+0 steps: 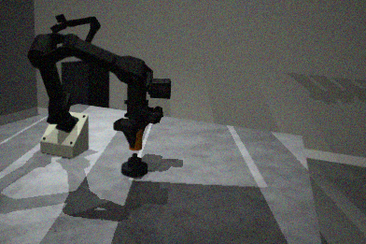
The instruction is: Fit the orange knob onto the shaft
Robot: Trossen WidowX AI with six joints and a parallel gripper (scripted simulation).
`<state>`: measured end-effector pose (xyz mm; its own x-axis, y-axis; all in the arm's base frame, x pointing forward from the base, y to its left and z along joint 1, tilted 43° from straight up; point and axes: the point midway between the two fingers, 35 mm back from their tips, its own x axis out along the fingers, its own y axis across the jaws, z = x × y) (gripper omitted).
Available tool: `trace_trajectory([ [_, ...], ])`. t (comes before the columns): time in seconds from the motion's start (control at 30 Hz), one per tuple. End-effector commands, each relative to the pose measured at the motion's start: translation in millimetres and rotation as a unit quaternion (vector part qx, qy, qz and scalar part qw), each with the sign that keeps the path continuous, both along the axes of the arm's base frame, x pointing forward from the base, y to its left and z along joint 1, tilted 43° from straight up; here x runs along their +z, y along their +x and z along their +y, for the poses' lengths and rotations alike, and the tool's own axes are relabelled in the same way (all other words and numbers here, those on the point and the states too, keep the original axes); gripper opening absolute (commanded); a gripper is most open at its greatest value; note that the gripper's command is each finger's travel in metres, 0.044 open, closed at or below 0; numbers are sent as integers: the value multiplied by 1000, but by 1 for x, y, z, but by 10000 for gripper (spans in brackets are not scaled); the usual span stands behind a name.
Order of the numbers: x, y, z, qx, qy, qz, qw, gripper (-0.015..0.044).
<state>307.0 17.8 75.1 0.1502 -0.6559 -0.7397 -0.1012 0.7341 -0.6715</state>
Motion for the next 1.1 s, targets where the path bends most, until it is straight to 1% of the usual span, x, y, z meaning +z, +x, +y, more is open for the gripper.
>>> trace_trajectory([
  [0.0,-8,0,-8,2,-3,1,1000,0],
  [0.13,-14,1,-14,2,-3,1,1000,0],
  [1.07,-11,0,-11,-1,-3,-1,1000,0],
])
